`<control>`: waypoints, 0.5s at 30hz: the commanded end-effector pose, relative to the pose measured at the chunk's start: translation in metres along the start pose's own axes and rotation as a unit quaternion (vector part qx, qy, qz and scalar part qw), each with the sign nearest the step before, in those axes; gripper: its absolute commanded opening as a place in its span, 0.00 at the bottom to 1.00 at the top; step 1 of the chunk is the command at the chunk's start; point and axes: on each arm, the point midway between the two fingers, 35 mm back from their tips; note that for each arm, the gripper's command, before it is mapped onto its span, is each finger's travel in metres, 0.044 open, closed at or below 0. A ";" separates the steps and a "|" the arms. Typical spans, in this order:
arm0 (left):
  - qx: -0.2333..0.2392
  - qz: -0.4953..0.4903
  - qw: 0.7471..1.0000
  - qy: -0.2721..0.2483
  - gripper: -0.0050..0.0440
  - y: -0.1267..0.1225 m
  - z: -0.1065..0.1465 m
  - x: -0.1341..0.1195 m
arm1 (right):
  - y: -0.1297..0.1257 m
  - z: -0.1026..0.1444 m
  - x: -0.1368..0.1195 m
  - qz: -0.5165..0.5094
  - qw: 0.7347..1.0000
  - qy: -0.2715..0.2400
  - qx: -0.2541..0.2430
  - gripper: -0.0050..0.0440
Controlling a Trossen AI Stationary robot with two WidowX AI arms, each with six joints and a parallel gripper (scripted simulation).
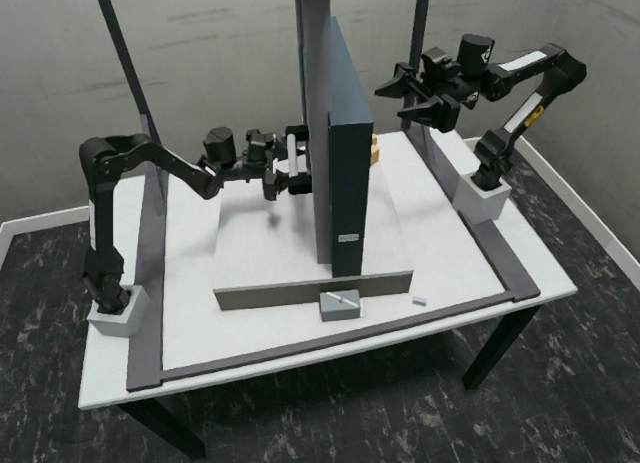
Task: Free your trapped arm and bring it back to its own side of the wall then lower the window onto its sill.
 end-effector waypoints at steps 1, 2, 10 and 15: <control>0.001 0.002 1.000 -0.005 0.92 0.000 0.001 0.004 | -0.009 -0.002 0.044 -0.053 0.997 -0.052 -0.015 0.92; 0.001 0.002 1.000 -0.005 0.92 0.000 0.001 0.004 | -0.009 -0.002 0.043 -0.053 0.997 -0.053 -0.015 0.92; 0.001 0.002 1.000 -0.005 0.92 0.000 0.001 0.004 | -0.008 -0.002 0.037 -0.054 0.997 -0.056 -0.016 0.92; 0.001 0.002 1.000 -0.005 0.92 0.000 0.001 0.004 | -0.005 -0.003 0.021 -0.050 0.997 -0.050 -0.015 0.92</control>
Point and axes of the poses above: on each arm, the point midway between the two fingers, 35 mm back from their tips, its own z axis back along the fingers, its own y axis across the jaws, x = y × z, and after that the axes turned 9 degrees about z, right-handed
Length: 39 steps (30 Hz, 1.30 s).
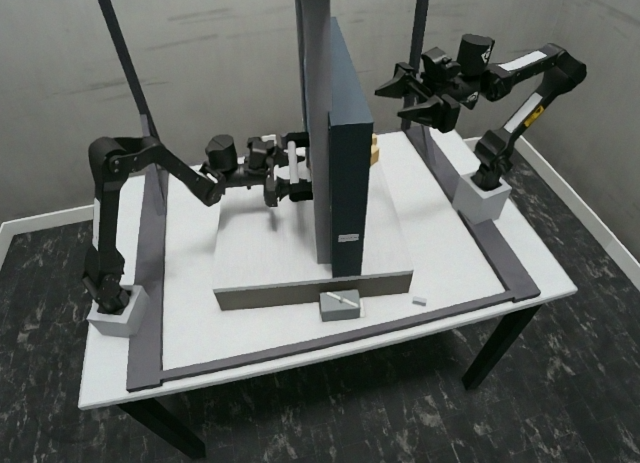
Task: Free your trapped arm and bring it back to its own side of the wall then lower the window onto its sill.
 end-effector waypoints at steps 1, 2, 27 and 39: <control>0.001 0.002 1.000 -0.005 0.92 0.000 0.001 0.004 | -0.008 -0.003 0.040 -0.049 0.998 -0.049 -0.014 0.92; 0.001 0.002 1.000 -0.005 0.92 0.000 0.001 0.004 | -0.010 -0.003 0.048 -0.052 0.997 -0.053 -0.015 0.92; 0.001 0.002 1.000 -0.005 0.92 0.000 0.001 0.004 | 0.001 -0.004 -0.012 -0.031 0.999 -0.029 -0.011 0.92; 0.001 0.002 1.000 -0.005 0.92 0.000 0.001 0.004 | 0.002 0.001 -0.043 -0.011 1.000 -0.015 -0.004 0.92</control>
Point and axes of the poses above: on each arm, the point midway between the two fingers, 35 mm back from their tips, its own z axis back along the fingers, its own y axis across the jaws, x = y × z, and after that the axes turned 9 degrees about z, right-handed
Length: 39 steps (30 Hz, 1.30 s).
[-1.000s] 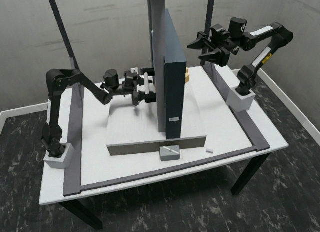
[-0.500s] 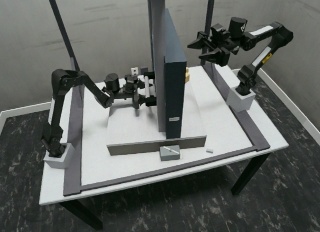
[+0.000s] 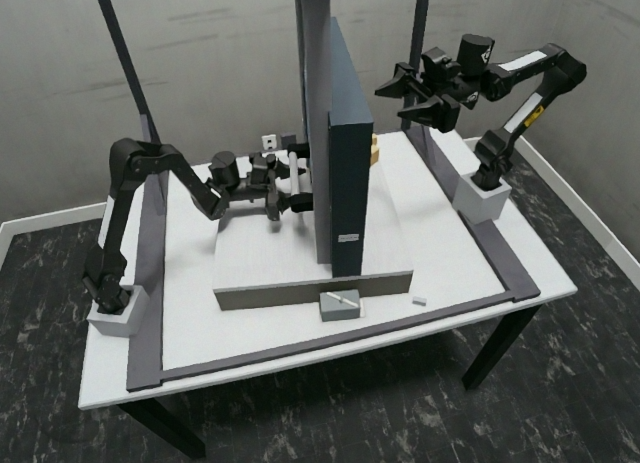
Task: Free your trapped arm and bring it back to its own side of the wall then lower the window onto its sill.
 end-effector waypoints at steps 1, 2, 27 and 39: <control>0.001 0.002 1.000 -0.005 0.92 0.000 0.001 0.004 | -0.001 0.001 -0.004 0.005 1.000 0.000 0.001 0.92; 0.001 0.002 1.000 -0.005 0.92 0.000 0.001 0.004 | -0.001 0.001 -0.004 0.005 1.000 0.000 0.001 0.92; 0.001 0.002 1.000 -0.005 0.92 0.000 0.001 0.004 | 0.003 0.004 -0.019 0.010 1.000 0.005 0.007 0.92; 0.001 0.002 1.000 -0.005 0.92 0.000 0.001 0.004 | 0.002 0.007 -0.015 0.010 1.000 0.004 0.009 0.92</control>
Point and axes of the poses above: on each arm, the point midway between the two fingers, 35 mm back from their tips, its own z axis back along the fingers, its own y axis across the jaws, x = y × z, and after that the axes turned 9 degrees about z, right-handed
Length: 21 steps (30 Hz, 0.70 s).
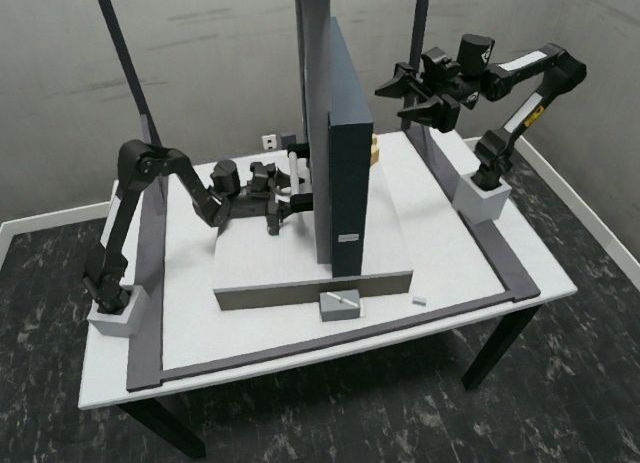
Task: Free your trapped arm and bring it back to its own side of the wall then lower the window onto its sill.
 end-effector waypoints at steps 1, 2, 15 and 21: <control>0.001 0.002 1.000 -0.005 0.92 0.000 0.001 0.004 | 0.000 0.003 0.014 -0.005 1.000 -0.010 0.003 0.92; 0.001 0.002 1.000 -0.005 0.92 0.000 0.001 0.004 | 0.000 0.004 0.015 -0.005 1.000 -0.010 0.004 0.92; 0.001 0.002 1.000 -0.005 0.92 0.000 0.001 0.004 | 0.005 0.033 0.038 -0.008 1.000 -0.016 0.025 0.92; 0.001 0.002 1.000 -0.005 0.92 0.000 0.001 0.004 | 0.006 0.055 0.051 -0.008 0.999 -0.019 0.042 0.92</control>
Point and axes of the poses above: on each arm, the point midway between the two fingers, 35 mm back from their tips, its own z axis back along the fingers, its own y axis across the jaws, x = y × z, and after that the axes turned 9 degrees about z, right-handed
